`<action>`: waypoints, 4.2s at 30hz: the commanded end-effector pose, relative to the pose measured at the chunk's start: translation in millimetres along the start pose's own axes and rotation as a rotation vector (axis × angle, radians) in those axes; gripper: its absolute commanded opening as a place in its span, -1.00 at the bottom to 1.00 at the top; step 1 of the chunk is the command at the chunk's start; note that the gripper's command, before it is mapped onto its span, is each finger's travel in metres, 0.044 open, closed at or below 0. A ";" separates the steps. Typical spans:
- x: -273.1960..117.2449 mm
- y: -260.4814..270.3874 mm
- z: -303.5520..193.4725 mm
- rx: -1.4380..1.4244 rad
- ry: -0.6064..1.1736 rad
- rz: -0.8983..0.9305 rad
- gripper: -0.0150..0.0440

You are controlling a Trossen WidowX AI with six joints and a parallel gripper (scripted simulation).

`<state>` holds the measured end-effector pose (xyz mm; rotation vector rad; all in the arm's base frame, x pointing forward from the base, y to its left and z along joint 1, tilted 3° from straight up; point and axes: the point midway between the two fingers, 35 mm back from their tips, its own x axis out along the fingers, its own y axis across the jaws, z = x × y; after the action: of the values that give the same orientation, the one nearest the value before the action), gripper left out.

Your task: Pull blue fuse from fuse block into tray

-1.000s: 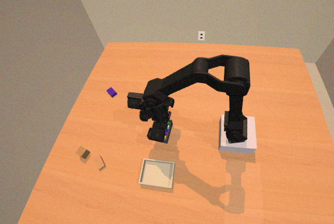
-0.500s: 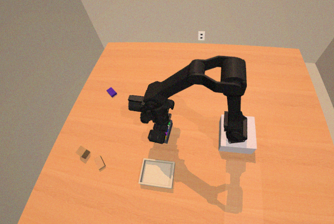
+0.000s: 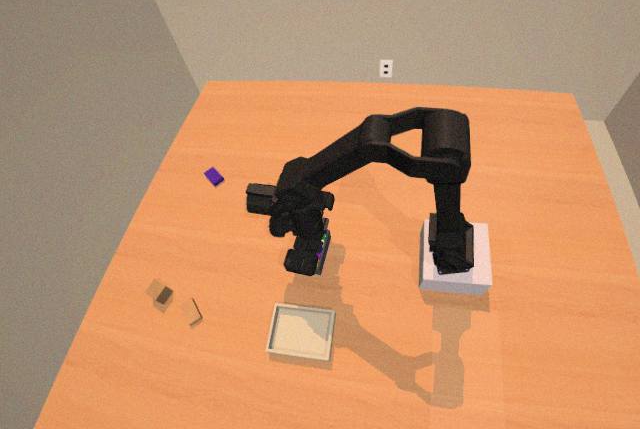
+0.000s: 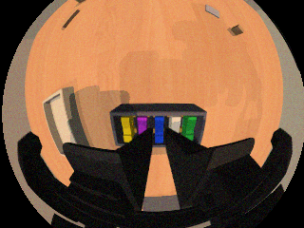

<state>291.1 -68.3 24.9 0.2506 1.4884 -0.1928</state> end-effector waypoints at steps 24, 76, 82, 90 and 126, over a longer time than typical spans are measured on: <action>7.5 0.0 -0.4 0.000 0.001 0.000 -0.49; -16.8 -0.1 0.7 0.004 0.001 -0.003 -0.49; -19.8 -0.1 0.6 0.004 0.001 -0.003 -0.49; -23.7 -0.1 0.5 0.005 0.001 -0.004 -0.49; -52.9 3.3 1.1 0.006 0.000 -0.005 -0.49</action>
<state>287.2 -68.7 75.0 0.2551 1.4946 -0.1974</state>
